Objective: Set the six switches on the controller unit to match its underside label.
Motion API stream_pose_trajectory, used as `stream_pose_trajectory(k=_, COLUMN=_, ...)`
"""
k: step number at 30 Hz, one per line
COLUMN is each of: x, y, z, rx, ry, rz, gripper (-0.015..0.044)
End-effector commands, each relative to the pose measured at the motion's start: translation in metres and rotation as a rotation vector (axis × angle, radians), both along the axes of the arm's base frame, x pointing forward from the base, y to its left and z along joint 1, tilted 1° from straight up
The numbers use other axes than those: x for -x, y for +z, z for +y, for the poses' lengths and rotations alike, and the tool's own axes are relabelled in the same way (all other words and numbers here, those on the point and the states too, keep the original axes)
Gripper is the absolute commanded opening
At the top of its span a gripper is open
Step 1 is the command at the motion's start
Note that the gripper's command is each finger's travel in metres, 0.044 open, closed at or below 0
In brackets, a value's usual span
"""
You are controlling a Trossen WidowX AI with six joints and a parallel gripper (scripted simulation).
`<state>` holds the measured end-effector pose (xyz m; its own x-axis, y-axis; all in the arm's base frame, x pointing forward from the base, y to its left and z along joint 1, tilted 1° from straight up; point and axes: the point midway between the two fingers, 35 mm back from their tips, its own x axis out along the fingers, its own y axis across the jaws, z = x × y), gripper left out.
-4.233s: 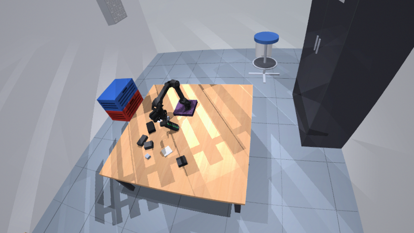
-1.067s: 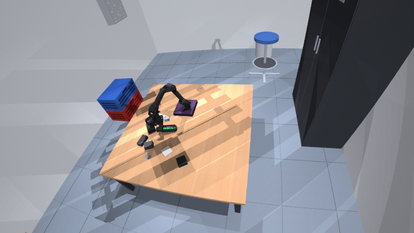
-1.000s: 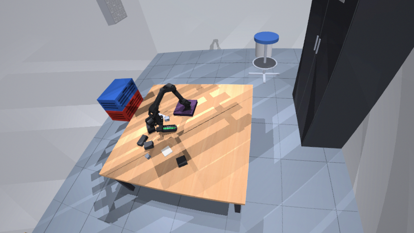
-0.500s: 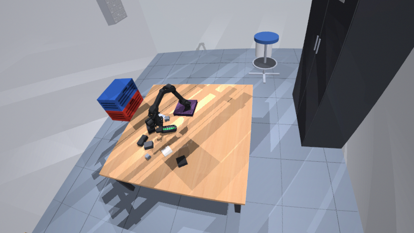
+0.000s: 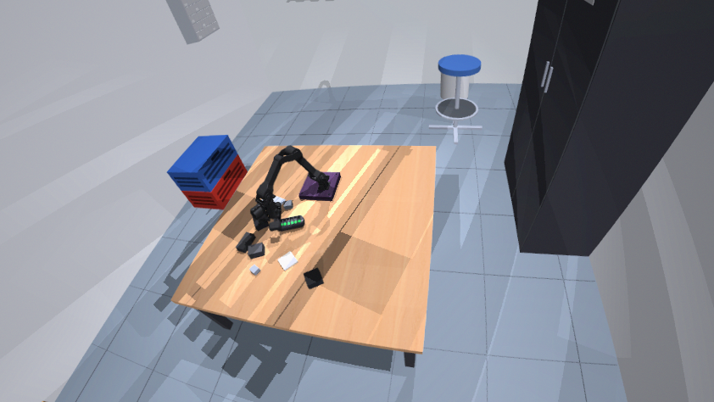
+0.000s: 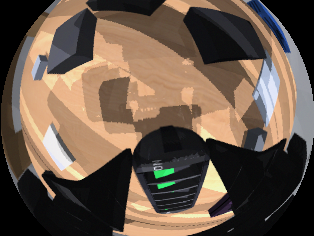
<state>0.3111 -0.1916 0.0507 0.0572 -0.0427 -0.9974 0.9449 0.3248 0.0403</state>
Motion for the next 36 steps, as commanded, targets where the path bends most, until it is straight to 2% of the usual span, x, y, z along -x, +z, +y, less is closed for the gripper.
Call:
stream_pose_trajectory(k=1, x=0.002, y=-0.011, z=0.005, rx=-0.021, ry=0.01, rz=0.021, gripper=0.0338)
stream_pose_trajectory(k=22, x=0.0, y=-0.016, z=0.001, rx=-0.013, ry=0.006, rz=0.014, gripper=0.0338)
stream_pose_trajectory(k=26, x=-0.001, y=-0.014, z=-0.001, rx=-0.004, ry=0.001, rz=0.007, gripper=0.044)
stream_pose_trajectory(k=36, x=0.001, y=-0.008, z=0.006, rx=-0.005, ry=0.001, rz=0.007, gripper=0.044)
